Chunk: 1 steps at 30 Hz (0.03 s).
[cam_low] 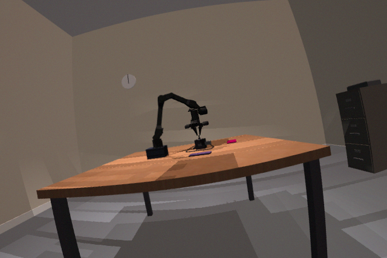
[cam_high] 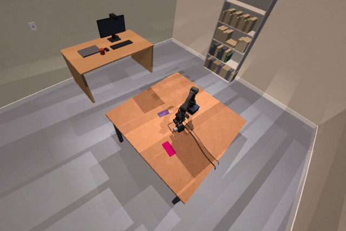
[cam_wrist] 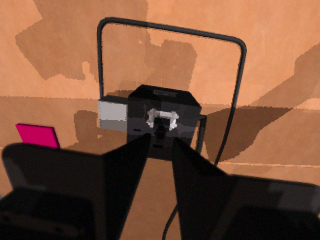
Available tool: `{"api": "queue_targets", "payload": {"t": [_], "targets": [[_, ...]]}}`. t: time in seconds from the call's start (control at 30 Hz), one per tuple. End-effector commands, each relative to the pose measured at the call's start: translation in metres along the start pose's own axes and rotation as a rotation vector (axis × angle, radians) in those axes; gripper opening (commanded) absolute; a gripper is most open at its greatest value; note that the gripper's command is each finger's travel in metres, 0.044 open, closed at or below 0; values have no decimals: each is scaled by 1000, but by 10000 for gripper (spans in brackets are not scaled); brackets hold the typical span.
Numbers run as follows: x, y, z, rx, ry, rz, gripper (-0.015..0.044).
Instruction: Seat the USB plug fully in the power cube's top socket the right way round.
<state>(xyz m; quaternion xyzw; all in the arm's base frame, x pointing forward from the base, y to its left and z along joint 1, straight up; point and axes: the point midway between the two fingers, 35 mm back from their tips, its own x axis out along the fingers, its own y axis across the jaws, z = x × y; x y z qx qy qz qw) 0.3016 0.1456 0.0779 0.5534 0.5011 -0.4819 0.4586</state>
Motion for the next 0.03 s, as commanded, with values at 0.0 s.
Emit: {"api": "queue_targets", "payload": {"t": [0.0], "targets": [[-6, 1, -1, 0, 2, 4, 95]]}}
